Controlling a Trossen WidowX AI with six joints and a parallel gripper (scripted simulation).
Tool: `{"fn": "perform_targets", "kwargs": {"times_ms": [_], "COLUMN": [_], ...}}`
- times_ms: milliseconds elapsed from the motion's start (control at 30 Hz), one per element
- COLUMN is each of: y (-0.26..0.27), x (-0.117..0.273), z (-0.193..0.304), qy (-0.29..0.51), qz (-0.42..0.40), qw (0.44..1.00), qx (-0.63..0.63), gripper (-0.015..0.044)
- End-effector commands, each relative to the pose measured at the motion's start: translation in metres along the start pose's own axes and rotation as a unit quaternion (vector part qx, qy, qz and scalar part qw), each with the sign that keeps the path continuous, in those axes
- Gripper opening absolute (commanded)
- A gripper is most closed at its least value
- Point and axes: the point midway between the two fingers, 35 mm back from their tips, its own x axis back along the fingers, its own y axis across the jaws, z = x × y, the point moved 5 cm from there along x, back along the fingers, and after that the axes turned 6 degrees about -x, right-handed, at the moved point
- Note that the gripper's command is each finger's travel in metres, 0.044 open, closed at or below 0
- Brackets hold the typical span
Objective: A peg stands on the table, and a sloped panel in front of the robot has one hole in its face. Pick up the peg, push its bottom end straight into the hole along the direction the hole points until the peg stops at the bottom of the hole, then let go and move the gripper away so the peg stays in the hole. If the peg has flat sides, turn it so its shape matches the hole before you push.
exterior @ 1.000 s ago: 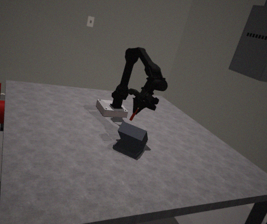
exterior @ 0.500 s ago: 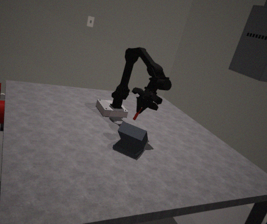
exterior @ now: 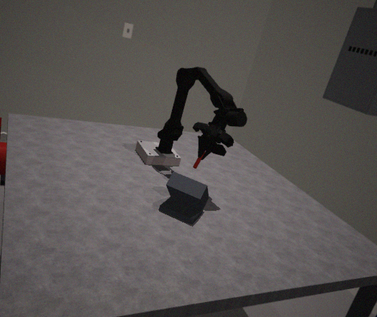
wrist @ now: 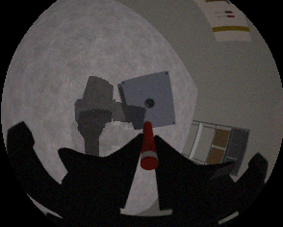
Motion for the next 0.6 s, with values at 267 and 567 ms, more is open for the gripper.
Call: {"fn": "perform_targets", "kwargs": {"times_ms": [267,567], "y": [0.006,0.008], "x": [0.007,-0.007], "z": [-0.004,-0.008], "qy": [-0.022,-0.030], "qz": [0.017,0.022], "qw": [0.999,0.999], "qx": [0.027,0.035], "gripper": [0.0000,0.0000]}}
